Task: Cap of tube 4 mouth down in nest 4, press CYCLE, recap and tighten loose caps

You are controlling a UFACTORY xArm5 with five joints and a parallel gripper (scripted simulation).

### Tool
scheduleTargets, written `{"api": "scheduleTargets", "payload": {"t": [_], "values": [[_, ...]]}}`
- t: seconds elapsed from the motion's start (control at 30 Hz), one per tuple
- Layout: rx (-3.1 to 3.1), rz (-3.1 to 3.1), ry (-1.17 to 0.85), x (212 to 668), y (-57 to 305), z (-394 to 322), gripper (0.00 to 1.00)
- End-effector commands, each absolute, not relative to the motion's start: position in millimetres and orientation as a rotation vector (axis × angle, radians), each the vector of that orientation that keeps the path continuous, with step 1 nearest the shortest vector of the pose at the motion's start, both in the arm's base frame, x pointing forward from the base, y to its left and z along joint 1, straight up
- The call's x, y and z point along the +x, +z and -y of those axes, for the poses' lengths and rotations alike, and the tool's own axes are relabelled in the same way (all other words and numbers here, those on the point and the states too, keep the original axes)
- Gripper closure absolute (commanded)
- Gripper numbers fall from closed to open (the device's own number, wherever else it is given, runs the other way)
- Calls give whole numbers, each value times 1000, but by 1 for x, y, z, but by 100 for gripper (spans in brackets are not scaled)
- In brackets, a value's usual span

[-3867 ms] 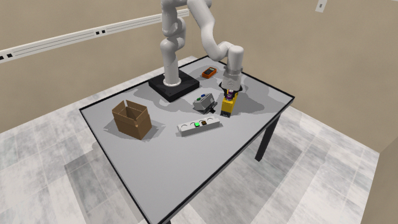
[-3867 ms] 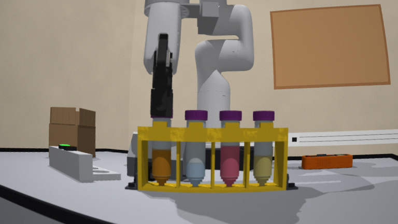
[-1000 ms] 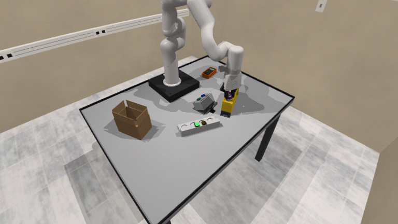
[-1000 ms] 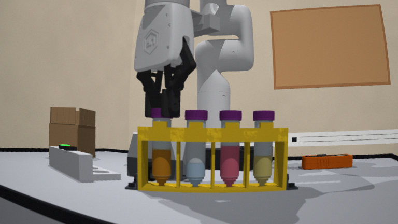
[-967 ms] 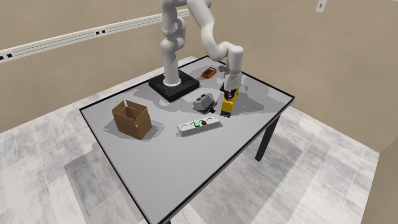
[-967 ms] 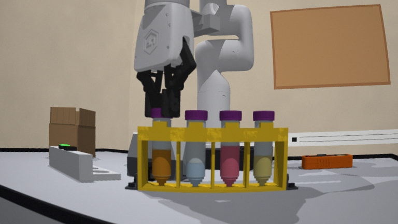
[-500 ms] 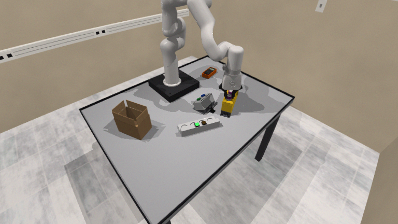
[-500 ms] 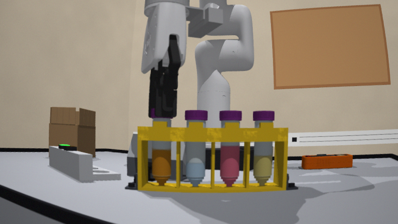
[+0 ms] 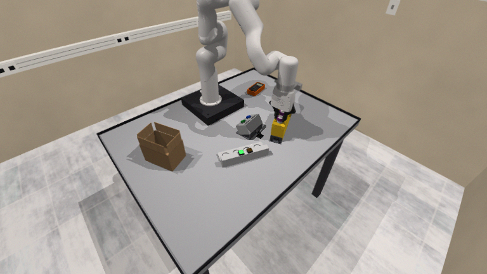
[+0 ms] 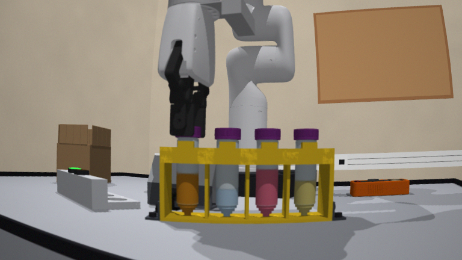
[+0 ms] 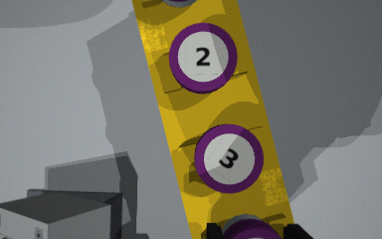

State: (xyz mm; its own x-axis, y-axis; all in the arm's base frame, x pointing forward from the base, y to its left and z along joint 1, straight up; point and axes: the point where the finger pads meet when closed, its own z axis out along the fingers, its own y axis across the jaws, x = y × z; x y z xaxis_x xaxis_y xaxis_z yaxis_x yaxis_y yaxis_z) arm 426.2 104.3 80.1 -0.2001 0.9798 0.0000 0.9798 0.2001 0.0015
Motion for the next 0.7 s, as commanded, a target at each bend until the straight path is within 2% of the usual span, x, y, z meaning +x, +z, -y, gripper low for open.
{"api": "scheduleTargets", "payload": {"t": [0.0, 0.2, 0.43, 0.47, 0.67], "values": [[2203, -2240, 10, 427, 81, -105, 100], [2529, -1866, 10, 427, 81, -105, 100], [2548, -1839, 10, 427, 81, -105, 100], [2548, -1839, 10, 427, 81, -105, 54], [2548, -1839, 10, 427, 81, -105, 54]]}}
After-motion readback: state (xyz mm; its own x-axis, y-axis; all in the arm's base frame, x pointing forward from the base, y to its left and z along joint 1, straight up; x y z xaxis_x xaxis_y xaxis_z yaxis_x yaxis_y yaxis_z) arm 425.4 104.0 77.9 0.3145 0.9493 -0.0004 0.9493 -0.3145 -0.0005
